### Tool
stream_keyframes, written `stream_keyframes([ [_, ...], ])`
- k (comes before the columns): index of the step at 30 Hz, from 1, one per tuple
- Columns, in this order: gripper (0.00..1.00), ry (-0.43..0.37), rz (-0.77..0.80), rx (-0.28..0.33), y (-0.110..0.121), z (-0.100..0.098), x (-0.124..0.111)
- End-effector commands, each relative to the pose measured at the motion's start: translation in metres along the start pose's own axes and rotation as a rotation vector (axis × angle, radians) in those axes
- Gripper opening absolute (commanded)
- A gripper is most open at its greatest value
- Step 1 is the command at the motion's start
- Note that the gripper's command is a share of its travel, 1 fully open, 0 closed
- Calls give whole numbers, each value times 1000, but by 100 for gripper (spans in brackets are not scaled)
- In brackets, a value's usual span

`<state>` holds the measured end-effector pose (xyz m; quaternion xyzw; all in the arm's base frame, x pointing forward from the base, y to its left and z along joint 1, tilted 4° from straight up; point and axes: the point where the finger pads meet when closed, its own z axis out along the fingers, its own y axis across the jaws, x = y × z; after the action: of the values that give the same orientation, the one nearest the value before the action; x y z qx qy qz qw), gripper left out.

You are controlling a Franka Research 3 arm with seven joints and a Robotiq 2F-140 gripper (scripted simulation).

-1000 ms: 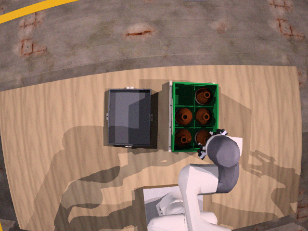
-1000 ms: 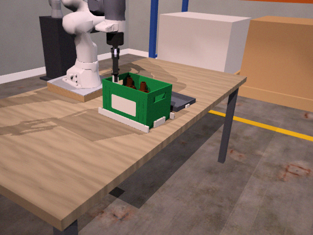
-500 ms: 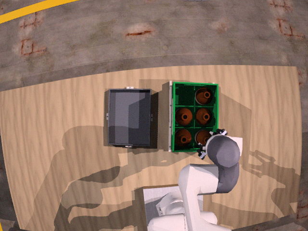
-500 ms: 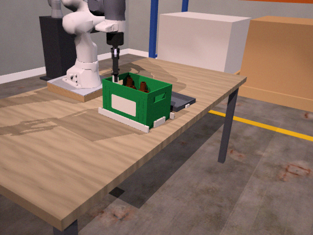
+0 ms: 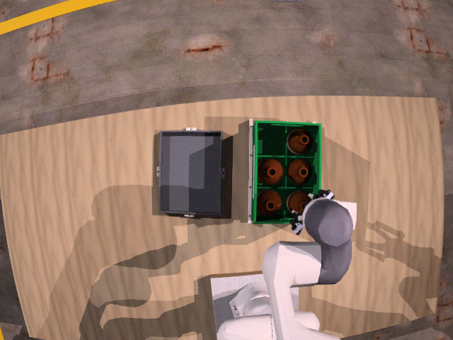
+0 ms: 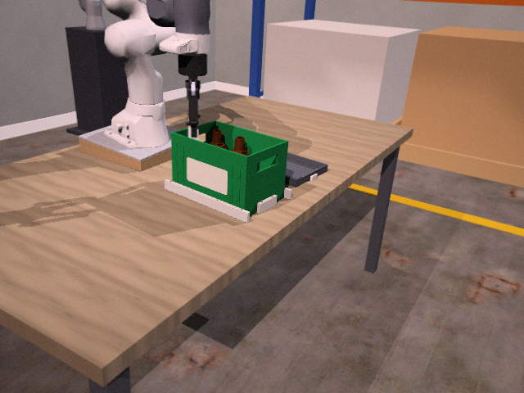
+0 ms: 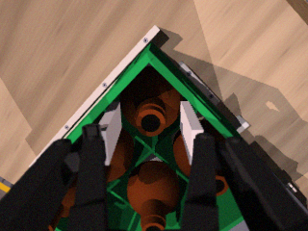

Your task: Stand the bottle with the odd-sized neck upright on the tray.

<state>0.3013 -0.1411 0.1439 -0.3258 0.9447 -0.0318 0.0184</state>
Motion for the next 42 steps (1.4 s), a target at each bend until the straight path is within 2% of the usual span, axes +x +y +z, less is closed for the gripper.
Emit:
stream_keyframes([
  [1,44,1,0,2,0,1,1],
  [2,10,1,0,2,0,1,1],
  [42,10,1,0,2,0,1,1],
])
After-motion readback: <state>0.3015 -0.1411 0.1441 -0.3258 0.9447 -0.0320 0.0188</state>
